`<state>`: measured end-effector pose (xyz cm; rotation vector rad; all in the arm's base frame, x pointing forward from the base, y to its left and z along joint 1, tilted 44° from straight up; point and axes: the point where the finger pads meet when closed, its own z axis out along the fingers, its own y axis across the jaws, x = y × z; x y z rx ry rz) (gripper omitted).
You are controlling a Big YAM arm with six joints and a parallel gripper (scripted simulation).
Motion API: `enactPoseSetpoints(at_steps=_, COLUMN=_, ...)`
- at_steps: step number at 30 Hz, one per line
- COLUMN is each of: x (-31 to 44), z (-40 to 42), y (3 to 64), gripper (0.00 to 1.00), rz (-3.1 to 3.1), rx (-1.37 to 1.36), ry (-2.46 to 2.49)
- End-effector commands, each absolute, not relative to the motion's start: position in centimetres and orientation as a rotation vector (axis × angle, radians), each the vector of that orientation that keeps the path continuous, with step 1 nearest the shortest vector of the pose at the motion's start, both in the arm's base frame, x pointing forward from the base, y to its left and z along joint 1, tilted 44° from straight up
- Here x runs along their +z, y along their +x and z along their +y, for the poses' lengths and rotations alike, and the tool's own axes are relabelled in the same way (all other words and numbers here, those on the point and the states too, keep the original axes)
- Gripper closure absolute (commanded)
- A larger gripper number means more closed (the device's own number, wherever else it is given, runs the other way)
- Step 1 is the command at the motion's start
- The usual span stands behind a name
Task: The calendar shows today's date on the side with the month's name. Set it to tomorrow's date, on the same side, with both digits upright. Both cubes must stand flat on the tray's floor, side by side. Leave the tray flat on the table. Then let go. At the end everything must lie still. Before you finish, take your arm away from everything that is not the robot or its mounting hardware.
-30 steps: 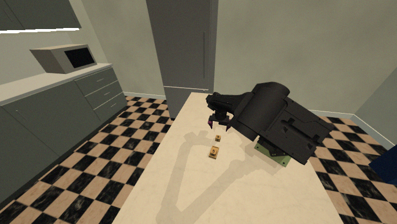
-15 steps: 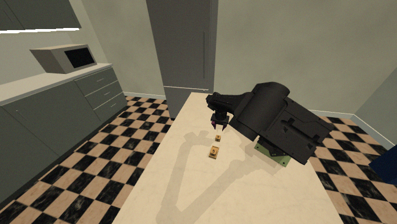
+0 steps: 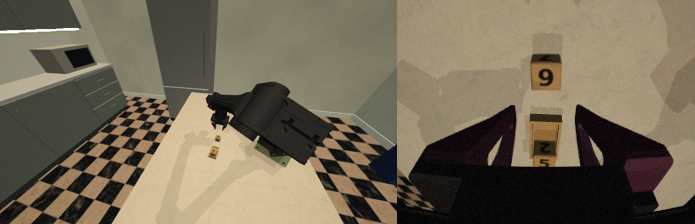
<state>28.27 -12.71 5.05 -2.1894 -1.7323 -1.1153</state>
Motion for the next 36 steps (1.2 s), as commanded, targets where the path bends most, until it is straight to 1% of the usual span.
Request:
enactPoseSetpoints(at_steps=1, x=4.9, z=-12.9, y=28.5, gripper=0.53, rz=-1.726, rx=-1.111, ry=-2.199)
enactPoseSetpoints(at_steps=36, x=2.9, z=-11.1, y=29.7, gripper=0.53, rz=-1.725, rx=-1.11, ry=-2.188)
